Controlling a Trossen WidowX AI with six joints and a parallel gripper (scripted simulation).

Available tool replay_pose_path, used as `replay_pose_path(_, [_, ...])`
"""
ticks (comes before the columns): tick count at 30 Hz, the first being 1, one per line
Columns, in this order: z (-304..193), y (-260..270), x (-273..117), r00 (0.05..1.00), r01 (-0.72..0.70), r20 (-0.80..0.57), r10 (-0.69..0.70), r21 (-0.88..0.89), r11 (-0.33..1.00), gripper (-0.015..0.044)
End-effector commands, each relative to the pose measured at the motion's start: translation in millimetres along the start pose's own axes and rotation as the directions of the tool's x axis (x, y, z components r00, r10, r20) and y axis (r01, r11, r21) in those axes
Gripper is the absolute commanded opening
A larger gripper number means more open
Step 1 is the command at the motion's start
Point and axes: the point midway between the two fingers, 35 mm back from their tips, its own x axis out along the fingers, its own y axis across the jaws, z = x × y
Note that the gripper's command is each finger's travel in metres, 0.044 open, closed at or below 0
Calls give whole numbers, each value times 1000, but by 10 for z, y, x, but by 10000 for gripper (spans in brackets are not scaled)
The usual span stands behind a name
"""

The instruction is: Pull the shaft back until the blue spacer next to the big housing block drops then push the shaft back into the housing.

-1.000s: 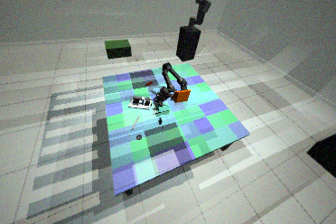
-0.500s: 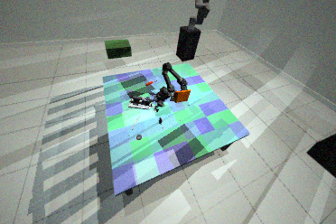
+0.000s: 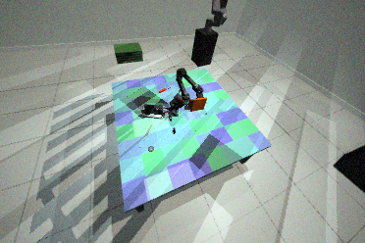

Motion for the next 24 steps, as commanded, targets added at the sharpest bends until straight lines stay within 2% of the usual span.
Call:
replay_pose_path(1, [2, 0, 1, 1000, 0, 0, 0, 1, 1000, 0])
replay_pose_path(24, [42, 2, 28, 1000, 3, 4, -3, 21, 1000, 0])
